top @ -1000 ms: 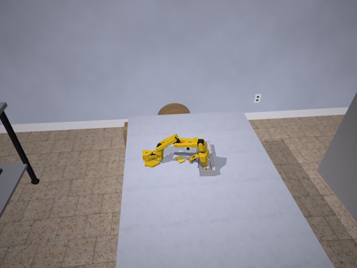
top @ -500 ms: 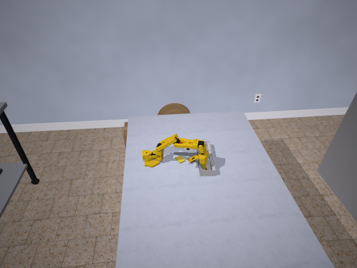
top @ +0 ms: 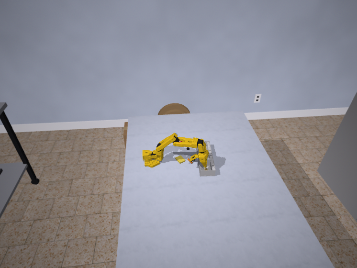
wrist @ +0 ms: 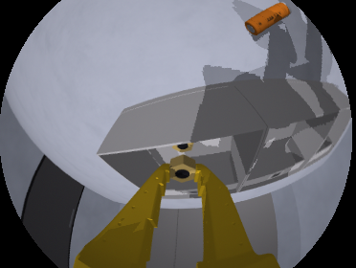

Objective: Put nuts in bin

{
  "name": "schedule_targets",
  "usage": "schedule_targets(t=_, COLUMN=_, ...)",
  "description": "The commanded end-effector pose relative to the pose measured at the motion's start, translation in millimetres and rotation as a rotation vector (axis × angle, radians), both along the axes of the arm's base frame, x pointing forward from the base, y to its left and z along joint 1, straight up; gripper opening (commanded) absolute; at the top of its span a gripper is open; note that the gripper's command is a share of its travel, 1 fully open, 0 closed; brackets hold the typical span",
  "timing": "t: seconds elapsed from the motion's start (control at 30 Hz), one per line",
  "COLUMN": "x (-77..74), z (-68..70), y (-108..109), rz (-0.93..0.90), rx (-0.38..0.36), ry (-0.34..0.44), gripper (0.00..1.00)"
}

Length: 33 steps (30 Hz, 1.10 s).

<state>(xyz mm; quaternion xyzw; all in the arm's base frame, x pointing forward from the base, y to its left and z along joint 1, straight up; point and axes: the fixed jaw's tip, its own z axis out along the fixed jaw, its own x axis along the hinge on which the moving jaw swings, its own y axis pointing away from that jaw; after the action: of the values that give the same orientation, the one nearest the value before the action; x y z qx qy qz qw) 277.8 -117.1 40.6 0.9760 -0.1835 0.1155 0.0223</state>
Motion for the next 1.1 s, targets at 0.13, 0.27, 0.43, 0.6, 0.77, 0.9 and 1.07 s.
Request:
schedule_targets(t=0.13, x=8.7, z=25.6, y=-1.2, rz=0.017, rx=-0.042, ry=-0.103, gripper=0.0)
schedule_targets(t=0.27, x=8.7, z=25.6, y=-1.2, rz=0.017, rx=-0.042, ry=-0.103, gripper=0.0)
schedule_targets(t=0.43, x=8.7, z=25.2, y=-1.2, rz=0.017, rx=-0.042, ry=-0.103, gripper=0.0)
schedule_targets(t=0.6, x=9.0, z=22.2, y=-1.3, rz=0.017, rx=-0.042, ry=-0.103, gripper=0.0)
schedule_targets(t=0.77, x=9.1, z=19.7, y=-1.4, rz=0.017, rx=-0.042, ry=-0.103, gripper=0.0)
schedule_targets(t=0.9, x=9.1, z=19.6, y=-1.4, rz=0.017, rx=-0.042, ry=-0.103, gripper=0.0)
schedule_targets(t=1.07, x=9.3, z=18.4, y=-1.4, rz=0.017, rx=-0.042, ry=-0.103, gripper=0.0)
